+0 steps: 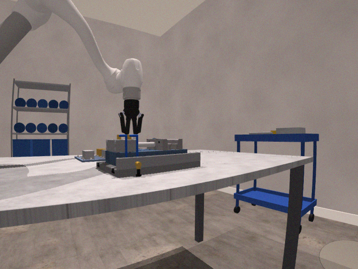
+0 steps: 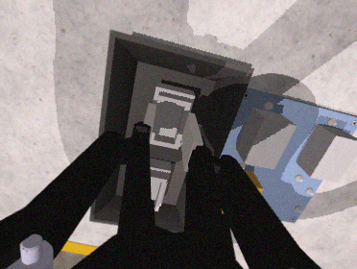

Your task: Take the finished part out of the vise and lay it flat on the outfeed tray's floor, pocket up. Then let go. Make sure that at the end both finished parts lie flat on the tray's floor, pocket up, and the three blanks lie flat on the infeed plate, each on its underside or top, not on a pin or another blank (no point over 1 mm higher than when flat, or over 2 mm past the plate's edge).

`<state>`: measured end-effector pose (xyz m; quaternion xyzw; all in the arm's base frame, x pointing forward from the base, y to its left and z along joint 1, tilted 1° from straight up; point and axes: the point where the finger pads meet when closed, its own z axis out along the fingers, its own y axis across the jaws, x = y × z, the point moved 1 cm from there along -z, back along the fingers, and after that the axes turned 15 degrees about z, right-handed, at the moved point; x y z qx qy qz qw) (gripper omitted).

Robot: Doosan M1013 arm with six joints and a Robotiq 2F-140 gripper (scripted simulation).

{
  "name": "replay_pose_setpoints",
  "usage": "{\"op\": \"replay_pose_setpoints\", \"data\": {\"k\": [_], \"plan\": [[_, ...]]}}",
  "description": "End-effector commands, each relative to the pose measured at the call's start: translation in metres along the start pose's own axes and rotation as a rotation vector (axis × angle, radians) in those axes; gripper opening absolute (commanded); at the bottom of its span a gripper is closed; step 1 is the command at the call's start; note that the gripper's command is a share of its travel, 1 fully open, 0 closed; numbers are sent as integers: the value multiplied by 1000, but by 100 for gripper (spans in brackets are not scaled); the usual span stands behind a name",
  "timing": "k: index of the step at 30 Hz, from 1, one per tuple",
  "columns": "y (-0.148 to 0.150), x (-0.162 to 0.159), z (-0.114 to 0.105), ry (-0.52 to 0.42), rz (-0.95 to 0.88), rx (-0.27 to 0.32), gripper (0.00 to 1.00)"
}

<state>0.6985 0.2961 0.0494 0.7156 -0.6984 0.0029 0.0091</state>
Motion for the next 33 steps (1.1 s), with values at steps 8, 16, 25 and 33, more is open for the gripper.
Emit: {"op": "replay_pose_setpoints", "data": {"k": [8, 16, 25, 33], "plan": [[1, 2, 3, -1, 9, -1, 0], [1, 2, 3, -1, 9, -1, 0], [1, 2, 6, -1, 9, -1, 0], [1, 2, 9, -1, 9, -1, 0]]}}
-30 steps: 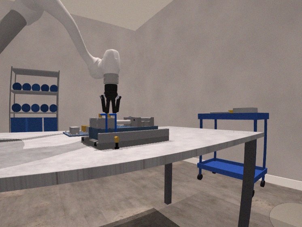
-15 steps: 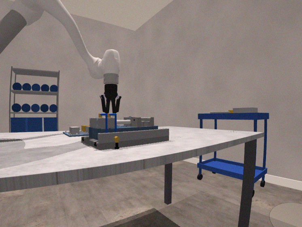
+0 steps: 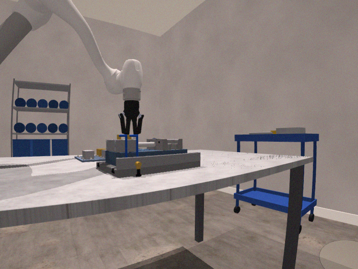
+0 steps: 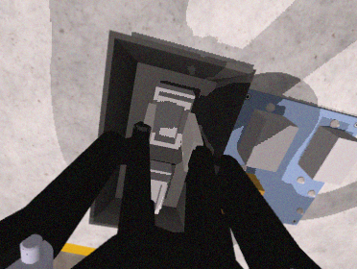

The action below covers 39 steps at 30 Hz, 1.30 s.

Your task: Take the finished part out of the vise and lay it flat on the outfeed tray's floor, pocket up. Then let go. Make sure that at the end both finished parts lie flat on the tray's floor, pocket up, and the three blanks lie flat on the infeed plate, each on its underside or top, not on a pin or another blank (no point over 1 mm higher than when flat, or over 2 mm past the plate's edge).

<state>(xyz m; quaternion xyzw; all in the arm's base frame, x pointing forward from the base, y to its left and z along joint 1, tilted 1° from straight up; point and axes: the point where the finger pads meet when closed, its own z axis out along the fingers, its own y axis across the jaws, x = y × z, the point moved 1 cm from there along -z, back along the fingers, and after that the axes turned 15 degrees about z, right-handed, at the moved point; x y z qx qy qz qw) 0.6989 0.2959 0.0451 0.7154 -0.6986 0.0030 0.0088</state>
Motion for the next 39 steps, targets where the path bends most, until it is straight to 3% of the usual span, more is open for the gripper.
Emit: {"op": "replay_pose_setpoints", "data": {"k": [1, 39], "plan": [[1, 2, 5, 0, 9, -2, 0], [1, 3, 11, 0, 9, -2, 0]]}}
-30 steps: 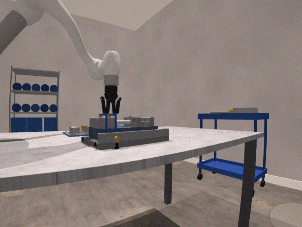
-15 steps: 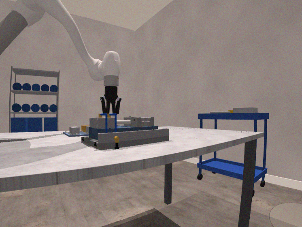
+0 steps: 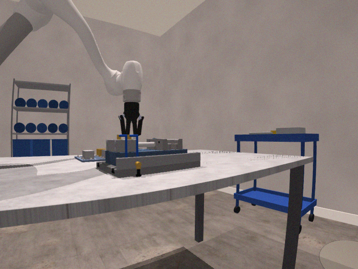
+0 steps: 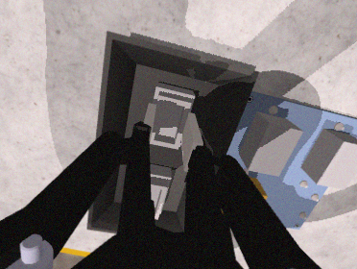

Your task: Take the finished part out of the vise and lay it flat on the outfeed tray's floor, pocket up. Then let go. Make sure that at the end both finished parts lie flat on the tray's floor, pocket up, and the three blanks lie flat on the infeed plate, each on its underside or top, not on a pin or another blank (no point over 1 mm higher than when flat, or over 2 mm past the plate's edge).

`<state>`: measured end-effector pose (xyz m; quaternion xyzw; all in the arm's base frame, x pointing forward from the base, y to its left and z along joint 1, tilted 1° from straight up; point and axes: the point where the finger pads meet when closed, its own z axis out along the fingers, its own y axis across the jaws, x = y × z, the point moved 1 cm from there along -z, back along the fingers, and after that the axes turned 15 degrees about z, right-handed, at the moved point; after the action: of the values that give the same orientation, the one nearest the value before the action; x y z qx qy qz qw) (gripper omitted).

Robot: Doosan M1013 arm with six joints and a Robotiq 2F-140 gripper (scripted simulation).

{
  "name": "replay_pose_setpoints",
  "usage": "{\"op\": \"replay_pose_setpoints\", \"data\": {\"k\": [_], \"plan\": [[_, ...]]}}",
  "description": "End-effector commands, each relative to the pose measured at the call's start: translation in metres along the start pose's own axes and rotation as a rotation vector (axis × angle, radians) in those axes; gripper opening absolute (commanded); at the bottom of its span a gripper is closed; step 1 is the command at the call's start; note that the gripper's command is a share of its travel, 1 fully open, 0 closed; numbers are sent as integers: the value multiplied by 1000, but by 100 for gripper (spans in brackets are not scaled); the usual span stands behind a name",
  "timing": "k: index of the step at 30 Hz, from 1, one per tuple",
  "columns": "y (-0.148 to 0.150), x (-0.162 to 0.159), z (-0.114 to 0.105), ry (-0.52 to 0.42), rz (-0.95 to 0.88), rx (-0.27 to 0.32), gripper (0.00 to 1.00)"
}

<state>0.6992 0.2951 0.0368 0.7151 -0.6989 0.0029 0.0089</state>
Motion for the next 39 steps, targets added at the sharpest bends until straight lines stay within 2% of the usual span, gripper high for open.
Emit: {"op": "replay_pose_setpoints", "data": {"k": [1, 32, 33, 39], "plan": [[1, 2, 3, 0, 8, -2, 0], [1, 2, 3, 0, 8, -2, 0], [1, 2, 3, 0, 8, -2, 40], [1, 2, 3, 0, 8, -2, 40]]}}
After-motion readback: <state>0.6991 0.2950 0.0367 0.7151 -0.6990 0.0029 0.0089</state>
